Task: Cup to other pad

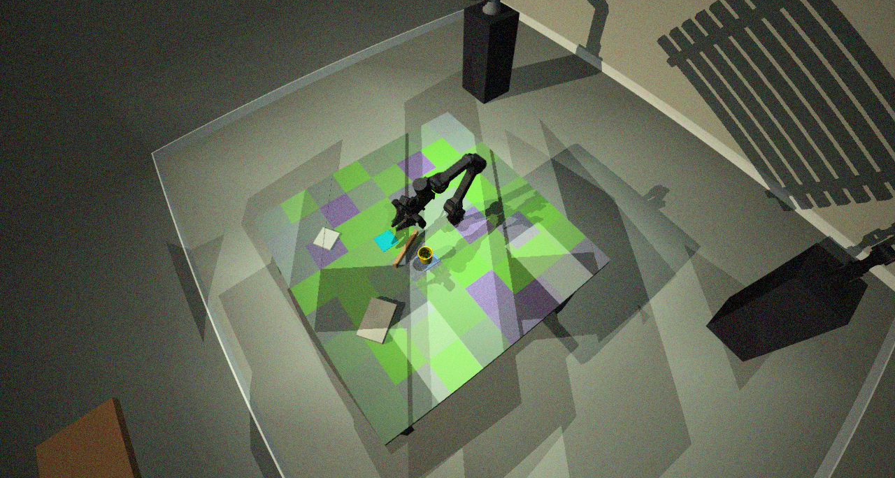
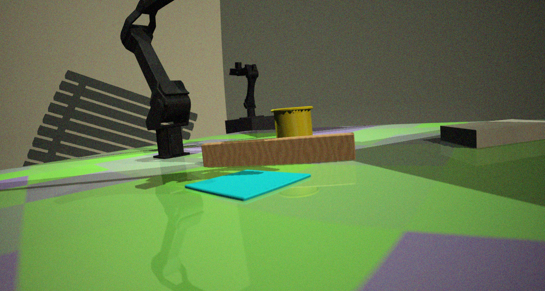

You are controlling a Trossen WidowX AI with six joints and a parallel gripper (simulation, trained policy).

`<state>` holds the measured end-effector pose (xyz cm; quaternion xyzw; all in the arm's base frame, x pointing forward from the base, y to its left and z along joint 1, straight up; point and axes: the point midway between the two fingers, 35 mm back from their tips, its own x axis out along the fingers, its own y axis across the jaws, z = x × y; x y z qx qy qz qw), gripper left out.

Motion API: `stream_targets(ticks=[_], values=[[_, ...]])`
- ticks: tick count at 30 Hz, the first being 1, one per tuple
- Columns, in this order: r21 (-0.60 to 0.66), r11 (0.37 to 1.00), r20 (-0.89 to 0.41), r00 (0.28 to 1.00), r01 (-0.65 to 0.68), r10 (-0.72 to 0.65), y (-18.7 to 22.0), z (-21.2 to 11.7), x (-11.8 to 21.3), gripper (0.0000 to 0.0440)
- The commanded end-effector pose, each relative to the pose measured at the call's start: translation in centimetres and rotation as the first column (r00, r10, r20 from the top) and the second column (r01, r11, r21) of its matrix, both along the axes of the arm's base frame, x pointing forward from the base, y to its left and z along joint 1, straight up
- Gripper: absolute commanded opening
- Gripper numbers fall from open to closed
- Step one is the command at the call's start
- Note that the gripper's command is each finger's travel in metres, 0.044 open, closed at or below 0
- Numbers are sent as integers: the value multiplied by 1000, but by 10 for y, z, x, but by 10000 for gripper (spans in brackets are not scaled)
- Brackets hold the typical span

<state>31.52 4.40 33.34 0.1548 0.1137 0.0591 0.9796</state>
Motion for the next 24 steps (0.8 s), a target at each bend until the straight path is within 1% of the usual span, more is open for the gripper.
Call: stream_targets(ticks=[1, 13, 24], values=[[50, 999, -39, 999, -10, 12, 6, 4, -1, 144], [209, 978, -213, 977, 14, 32, 24, 1, -3, 156], [336, 937, -381, 924, 93, 45, 39, -5, -7, 163]])
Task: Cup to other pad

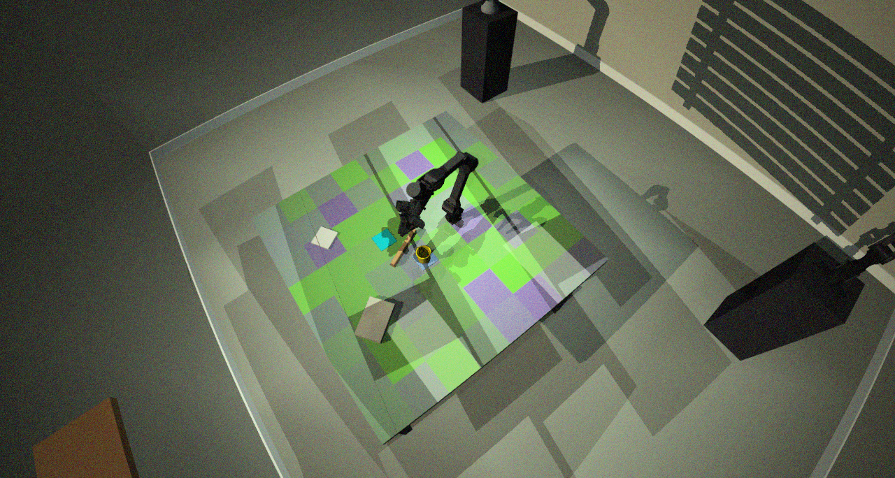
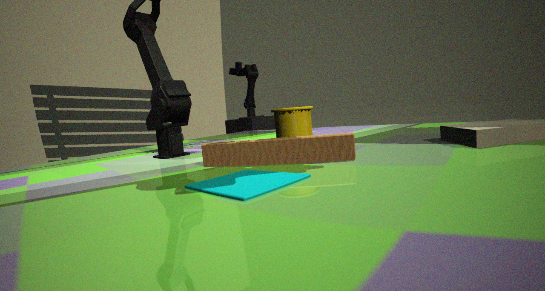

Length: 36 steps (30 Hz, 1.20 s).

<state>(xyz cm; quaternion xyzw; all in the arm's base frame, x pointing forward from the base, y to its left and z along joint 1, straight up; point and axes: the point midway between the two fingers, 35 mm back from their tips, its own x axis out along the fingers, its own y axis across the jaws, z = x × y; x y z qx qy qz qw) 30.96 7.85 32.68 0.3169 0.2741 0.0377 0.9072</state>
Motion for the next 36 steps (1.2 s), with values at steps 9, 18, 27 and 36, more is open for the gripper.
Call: stream_targets(ticks=[9, 18, 27, 36], values=[[131, 989, -193, 980, 64, -37, 17, -5, -6, 165], [186, 972, -350, 934, 145, -73, 27, -15, -13, 165], [191, 953, -494, 862, 235, -113, 34, -28, -20, 156], [136, 940, -616, 770, 313, -167, 35, -48, -26, 159]])
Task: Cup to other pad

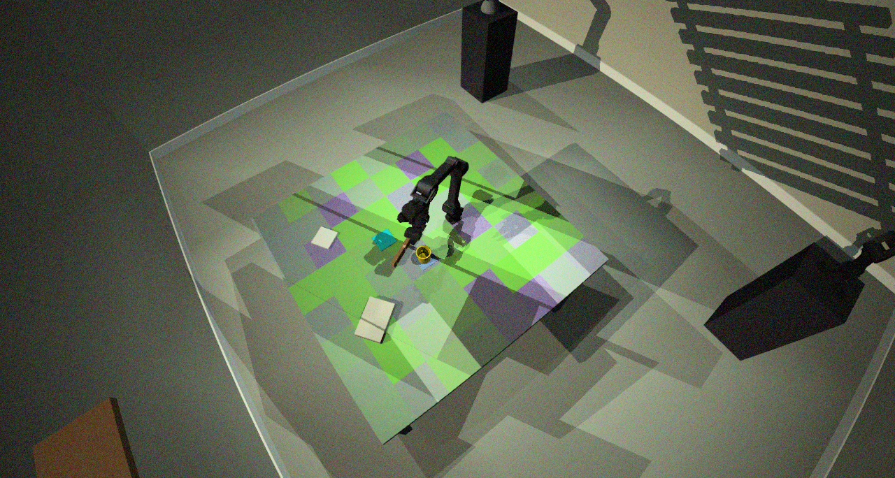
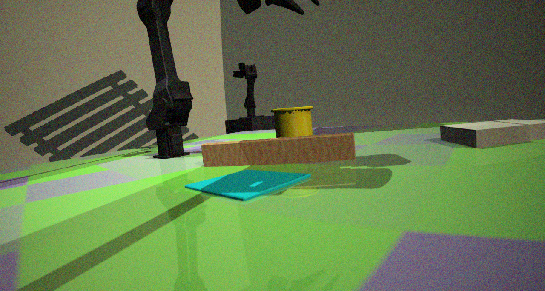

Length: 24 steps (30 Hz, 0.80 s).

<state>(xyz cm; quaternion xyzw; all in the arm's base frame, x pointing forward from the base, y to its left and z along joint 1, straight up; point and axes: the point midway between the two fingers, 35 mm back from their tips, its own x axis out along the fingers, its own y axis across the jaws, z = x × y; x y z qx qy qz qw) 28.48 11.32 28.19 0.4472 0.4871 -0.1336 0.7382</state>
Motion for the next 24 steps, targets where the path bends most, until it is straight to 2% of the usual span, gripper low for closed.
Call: stream_targets(ticks=[1, 24], values=[[-7, 1000, -51, 998, 24, -24, 0, -6, -2, 161], [-162, 982, -379, 912, 100, -155, -15, -65, -24, 159]])
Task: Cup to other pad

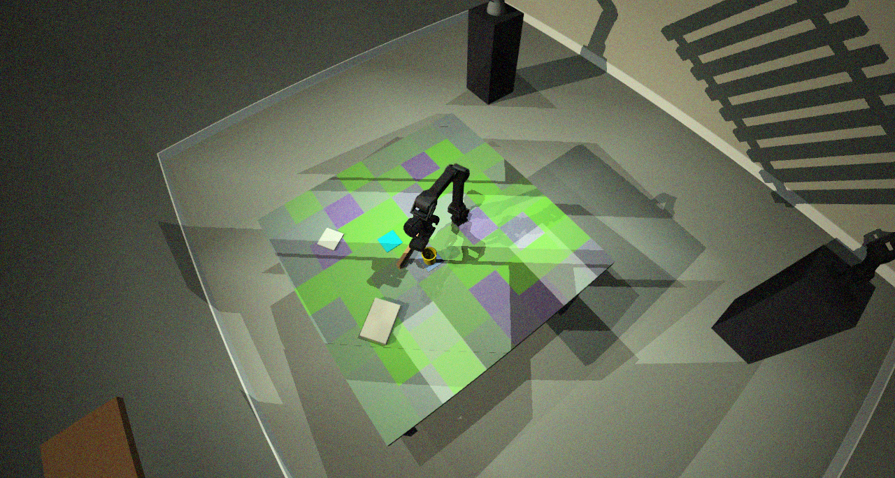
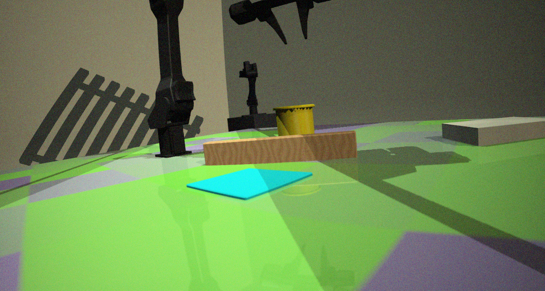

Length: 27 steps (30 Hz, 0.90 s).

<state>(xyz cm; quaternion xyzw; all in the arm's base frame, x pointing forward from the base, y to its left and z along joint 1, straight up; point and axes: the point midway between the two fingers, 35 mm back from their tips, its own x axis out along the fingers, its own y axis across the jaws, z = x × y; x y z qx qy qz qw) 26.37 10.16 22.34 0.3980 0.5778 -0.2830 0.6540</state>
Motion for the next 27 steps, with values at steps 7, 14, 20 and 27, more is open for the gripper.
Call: stream_targets(ticks=[7, 14, 20, 27], values=[[-73, 997, -126, 991, 40, -49, -8, -22, -10, 155], [-117, 991, -184, 979, 64, -85, -12, -37, -14, 153], [-151, 985, -218, 969, 84, -116, -15, -52, -17, 156], [-186, 977, -250, 958, 99, -144, -17, -69, -20, 163]])
